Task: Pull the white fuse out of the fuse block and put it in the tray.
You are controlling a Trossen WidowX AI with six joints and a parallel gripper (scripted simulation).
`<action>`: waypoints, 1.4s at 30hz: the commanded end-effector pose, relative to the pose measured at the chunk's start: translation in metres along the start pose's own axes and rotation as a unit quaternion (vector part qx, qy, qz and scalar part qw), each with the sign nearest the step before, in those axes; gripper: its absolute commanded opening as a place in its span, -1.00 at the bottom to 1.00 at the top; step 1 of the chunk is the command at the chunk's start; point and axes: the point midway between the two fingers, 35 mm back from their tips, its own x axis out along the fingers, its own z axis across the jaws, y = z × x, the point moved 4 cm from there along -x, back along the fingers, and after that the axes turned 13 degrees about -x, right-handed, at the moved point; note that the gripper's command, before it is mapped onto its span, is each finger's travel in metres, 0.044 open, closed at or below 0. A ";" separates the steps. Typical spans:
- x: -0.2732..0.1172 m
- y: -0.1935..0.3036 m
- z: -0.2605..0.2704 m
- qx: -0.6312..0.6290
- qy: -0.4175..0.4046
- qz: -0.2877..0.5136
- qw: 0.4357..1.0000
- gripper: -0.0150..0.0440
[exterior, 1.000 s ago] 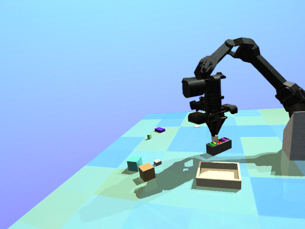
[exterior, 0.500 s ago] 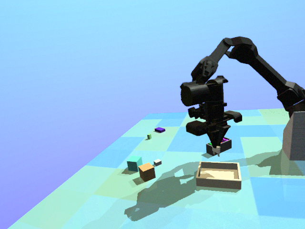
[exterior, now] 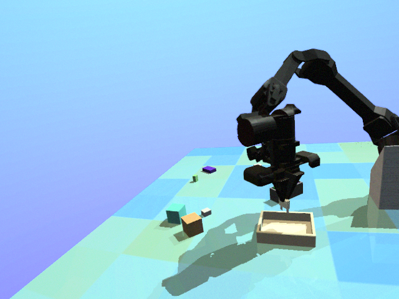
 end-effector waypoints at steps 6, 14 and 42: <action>0.017 0.001 -0.001 -0.005 0.005 -0.001 1.000 -0.49; 0.030 0.002 -0.001 -0.005 0.005 -0.001 1.000 -0.49; -0.006 0.002 -0.001 -0.005 0.005 0.000 1.000 0.63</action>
